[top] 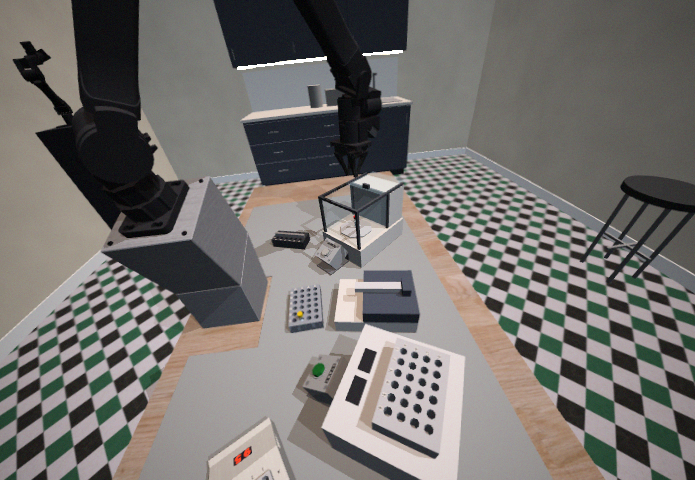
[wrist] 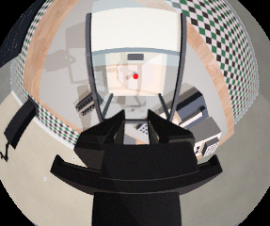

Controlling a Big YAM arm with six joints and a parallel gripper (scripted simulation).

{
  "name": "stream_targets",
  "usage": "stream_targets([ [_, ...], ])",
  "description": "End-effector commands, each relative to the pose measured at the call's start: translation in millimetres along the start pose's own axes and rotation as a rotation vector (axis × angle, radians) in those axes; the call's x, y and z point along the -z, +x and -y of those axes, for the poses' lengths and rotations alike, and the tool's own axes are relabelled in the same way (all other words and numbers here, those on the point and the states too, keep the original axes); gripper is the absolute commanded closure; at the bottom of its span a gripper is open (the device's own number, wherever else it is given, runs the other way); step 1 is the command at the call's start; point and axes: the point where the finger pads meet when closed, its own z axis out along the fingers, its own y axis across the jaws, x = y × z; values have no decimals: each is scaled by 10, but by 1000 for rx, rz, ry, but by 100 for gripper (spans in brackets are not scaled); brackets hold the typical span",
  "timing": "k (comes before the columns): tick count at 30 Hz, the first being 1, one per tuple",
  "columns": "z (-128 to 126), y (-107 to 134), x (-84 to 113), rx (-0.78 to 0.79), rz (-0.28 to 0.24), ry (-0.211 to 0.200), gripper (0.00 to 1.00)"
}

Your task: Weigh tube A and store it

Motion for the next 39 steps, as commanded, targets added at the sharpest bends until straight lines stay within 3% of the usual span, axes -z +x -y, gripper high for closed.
stream_targets([
  [1, 7, -320, 380, -12, 88, 8, 70],
  [28, 7, -320, 380, -12, 88, 8, 70],
  [29, -39, -321, 202, -38, 49, 5, 70],
  [30, -50, -308, 162, -69, 38, 4, 70],
  [39, -52, -388, 168, -335, 31, -4, 70],
])
